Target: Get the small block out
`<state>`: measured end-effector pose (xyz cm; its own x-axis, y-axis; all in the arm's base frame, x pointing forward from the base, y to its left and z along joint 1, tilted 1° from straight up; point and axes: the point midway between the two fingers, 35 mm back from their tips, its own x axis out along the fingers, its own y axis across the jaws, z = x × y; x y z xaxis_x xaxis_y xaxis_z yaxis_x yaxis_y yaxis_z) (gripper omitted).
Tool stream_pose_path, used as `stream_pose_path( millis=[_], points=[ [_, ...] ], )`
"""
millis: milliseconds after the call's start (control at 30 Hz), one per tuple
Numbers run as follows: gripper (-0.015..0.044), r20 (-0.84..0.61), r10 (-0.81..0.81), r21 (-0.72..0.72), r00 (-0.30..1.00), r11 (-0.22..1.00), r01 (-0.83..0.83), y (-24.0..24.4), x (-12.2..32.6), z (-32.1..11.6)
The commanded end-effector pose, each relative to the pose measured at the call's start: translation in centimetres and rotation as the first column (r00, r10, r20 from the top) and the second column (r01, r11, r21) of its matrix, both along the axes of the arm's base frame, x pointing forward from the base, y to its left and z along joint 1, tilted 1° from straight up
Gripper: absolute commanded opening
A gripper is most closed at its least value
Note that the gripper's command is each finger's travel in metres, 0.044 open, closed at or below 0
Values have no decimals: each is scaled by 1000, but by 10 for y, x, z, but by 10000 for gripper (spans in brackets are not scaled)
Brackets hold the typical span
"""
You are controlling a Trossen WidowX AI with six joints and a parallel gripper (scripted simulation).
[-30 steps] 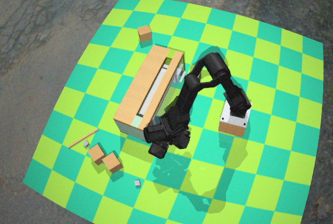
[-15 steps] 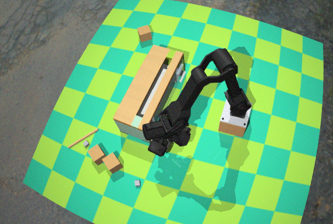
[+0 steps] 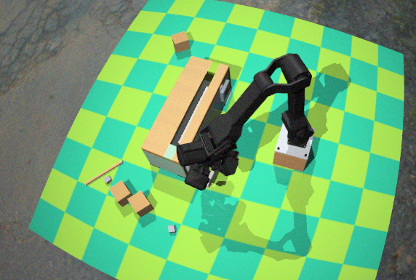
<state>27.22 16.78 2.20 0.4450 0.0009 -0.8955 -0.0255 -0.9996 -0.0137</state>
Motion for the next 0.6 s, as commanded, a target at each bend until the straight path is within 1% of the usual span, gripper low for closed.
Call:
stream_pose_path(
  millis=[0,567],
  points=[
    [0,3,59,4,998,998,-59,-5,-3,14],
    [0,36,334,-5,942,943,-334,-27,-26,61]
  ],
)
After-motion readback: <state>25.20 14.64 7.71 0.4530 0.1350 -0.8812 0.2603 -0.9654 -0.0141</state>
